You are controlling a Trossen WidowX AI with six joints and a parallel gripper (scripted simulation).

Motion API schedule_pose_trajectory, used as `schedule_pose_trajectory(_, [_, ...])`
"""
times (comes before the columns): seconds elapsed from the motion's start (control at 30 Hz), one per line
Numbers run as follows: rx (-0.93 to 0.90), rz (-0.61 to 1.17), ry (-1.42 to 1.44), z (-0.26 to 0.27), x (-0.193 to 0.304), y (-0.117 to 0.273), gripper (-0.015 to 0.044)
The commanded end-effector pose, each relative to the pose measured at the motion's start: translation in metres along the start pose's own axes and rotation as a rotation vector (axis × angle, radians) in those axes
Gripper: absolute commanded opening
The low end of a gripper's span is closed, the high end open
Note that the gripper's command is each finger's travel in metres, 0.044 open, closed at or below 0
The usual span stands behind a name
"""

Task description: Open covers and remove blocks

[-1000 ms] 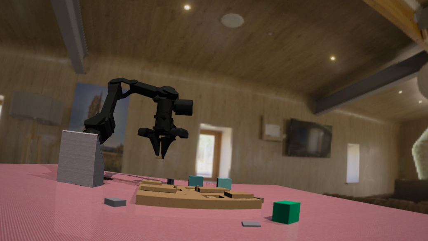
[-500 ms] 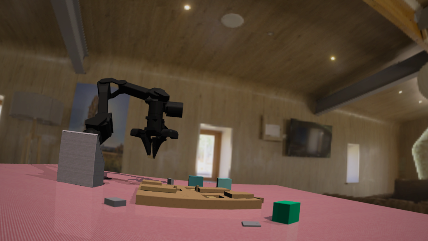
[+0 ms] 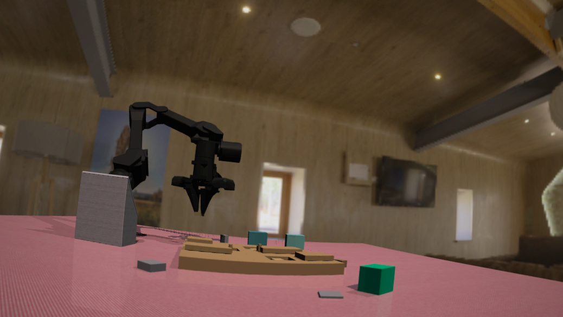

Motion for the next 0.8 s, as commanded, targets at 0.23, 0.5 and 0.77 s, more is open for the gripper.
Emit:
schedule_pose_trajectory(0.23, [-0.003, 0.009, -0.005, -0.001, 0.002, -0.019, 0.0080])
schedule_pose_trajectory(0.5, [-0.002, 0.010, -0.005, -0.002, 0.001, -0.032, 0.0080])
schedule_pose_trajectory(0.77, [-0.002, 0.009, -0.005, -0.002, 0.001, -0.045, 0.0080])
Point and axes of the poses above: the point midway between the two fingers, 35 mm back from their tips, its own y axis back along the fingers, its own z axis across the jaws, x = y × z, the point moved 1 cm from there along y, back along the fingers, and after that the axes turned 4 degrees about y, right-handed, at the moved point
